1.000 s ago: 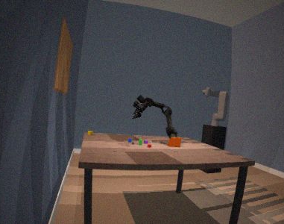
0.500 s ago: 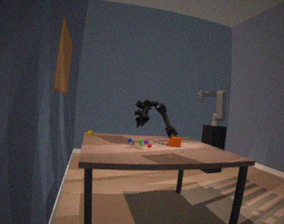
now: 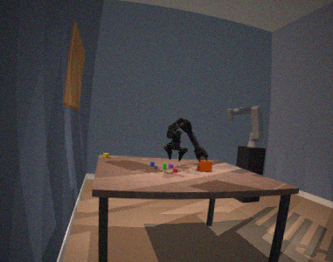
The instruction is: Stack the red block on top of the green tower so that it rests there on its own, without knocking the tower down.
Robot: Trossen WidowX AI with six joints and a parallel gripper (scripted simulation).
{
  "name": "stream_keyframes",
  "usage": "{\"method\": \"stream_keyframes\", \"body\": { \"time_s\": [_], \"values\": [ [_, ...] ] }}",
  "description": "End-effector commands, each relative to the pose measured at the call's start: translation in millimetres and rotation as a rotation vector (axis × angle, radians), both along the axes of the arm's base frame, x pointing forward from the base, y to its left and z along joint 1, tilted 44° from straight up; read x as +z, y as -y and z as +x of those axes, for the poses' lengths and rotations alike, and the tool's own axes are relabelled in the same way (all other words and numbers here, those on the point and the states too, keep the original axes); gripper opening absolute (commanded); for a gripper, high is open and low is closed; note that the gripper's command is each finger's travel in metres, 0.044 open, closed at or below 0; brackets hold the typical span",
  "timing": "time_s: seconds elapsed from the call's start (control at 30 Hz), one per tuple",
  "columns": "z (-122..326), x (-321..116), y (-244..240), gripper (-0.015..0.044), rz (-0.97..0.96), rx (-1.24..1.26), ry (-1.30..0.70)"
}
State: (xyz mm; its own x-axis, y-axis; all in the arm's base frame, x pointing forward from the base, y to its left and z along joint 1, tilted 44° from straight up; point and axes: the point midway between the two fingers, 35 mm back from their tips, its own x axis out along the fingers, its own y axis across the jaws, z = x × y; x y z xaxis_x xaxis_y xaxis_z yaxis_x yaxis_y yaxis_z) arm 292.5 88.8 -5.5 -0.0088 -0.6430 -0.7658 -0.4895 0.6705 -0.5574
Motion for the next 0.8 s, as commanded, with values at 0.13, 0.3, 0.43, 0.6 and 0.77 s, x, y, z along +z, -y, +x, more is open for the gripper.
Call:
{"method": "stream_keyframes", "body": {
  "time_s": [0.13, 0.3, 0.43, 0.6, 0.77],
  "values": [
    [-12, -8, 6, 0.044, -0.055, 0.027, -0.078],
    [-12, -9, 8, 0.044, -0.055, 0.027, -0.078],
    [-12, -23, 22, 0.044, -0.055, 0.027, -0.078],
    [-14, -37, 34, 0.044, -0.057, 0.027, -0.078],
    [-15, -37, 35, 0.044, -0.057, 0.027, -0.078]
  ]
}}
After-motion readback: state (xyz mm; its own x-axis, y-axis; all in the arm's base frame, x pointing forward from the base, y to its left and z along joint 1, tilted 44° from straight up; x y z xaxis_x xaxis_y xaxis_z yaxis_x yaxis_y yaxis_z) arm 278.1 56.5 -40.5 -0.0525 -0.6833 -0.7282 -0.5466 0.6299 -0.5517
